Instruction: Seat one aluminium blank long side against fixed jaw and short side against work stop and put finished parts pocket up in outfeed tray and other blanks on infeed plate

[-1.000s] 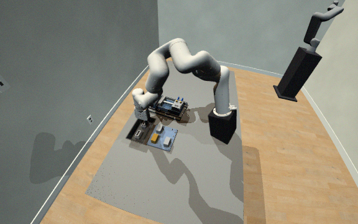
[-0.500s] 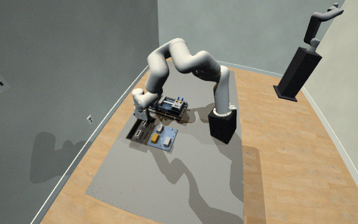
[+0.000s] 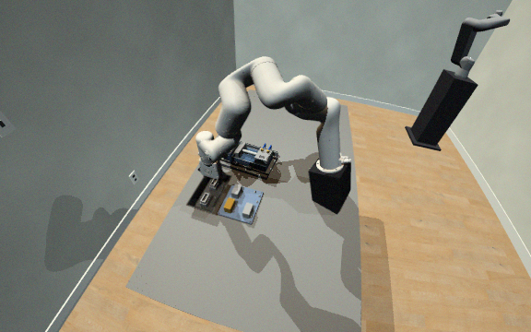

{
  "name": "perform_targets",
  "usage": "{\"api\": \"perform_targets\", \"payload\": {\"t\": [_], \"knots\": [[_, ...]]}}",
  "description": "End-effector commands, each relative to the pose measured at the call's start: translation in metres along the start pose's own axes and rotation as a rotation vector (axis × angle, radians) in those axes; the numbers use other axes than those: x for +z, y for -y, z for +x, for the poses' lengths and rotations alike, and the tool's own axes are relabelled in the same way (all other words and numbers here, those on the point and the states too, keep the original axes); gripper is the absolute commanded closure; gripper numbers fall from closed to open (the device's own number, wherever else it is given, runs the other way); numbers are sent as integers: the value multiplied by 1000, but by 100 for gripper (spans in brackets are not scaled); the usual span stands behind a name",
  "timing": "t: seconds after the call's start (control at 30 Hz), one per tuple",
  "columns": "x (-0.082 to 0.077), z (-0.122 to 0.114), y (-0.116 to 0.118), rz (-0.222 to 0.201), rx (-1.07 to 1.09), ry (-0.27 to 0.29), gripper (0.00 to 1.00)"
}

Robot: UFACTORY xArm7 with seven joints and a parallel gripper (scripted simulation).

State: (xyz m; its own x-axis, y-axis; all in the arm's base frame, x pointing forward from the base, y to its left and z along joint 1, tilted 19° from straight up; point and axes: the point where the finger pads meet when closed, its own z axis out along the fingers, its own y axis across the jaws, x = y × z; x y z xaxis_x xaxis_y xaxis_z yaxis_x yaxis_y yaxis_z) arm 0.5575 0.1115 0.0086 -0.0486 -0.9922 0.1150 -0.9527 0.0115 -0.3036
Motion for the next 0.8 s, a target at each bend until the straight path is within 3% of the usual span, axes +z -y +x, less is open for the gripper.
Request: {"api": "perform_targets", "payload": {"t": [0.0,0.47,0.77], "knots": [[-1,0,2,3,0,1,31],[-2,0,2,3,0,1,31],[-14,0,2,3,0,1,31]]}}
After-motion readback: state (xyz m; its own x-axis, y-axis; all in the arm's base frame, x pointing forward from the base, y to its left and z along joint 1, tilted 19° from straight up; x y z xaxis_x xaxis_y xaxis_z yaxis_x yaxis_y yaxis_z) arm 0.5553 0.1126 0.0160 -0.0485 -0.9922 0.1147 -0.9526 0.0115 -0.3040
